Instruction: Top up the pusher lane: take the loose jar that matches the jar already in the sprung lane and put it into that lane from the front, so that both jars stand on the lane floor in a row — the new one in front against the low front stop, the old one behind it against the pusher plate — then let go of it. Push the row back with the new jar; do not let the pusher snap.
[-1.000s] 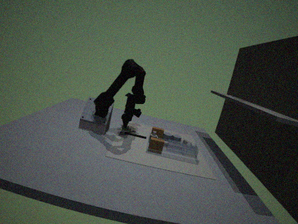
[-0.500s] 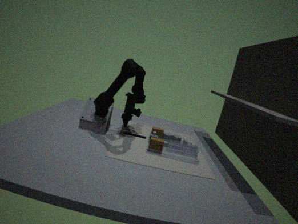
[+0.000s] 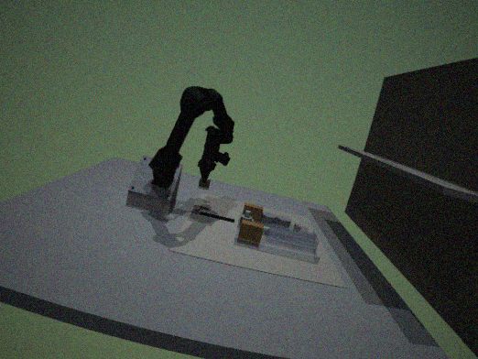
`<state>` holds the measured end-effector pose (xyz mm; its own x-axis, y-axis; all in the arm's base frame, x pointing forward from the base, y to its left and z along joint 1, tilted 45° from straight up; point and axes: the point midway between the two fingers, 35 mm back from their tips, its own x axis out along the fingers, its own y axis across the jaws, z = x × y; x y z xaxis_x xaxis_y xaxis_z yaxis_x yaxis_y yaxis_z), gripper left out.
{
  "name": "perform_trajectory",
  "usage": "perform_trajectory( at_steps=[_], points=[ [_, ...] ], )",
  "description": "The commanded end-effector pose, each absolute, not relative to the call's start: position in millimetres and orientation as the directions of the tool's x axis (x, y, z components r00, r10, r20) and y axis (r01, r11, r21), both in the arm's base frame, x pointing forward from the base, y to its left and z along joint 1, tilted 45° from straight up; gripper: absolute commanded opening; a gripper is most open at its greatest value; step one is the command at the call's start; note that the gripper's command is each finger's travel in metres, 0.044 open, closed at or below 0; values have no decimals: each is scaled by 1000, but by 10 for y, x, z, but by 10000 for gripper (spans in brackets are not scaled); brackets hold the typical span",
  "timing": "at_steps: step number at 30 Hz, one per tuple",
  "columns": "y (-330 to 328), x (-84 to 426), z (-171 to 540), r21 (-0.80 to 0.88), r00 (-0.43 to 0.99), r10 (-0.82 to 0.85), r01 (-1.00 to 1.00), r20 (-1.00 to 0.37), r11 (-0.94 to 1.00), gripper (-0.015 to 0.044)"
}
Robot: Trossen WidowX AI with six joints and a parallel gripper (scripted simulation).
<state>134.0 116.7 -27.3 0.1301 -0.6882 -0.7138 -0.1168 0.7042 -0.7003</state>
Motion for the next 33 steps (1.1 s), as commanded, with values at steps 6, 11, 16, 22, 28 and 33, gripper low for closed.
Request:
perform_trajectory(
  at_steps=[6, 11, 16, 22, 28, 33],
  points=[
    [1238, 1349, -139, -697, 124, -686, -112, -717, 708, 0],
    [1219, 1583, -121, -685, 124, -674, -112, -728, 720, 0],
    [1168, 1819, -93, -678, 125, -667, -111, -735, 727, 0],
    [1064, 2101, -46, -676, 127, -664, -106, -737, 729, 0],
    [916, 2383, 16, -679, 131, -667, -94, -733, 728, 0],
    [756, 2607, 80, -687, 134, -675, -80, -726, 723, 0]
  ],
)
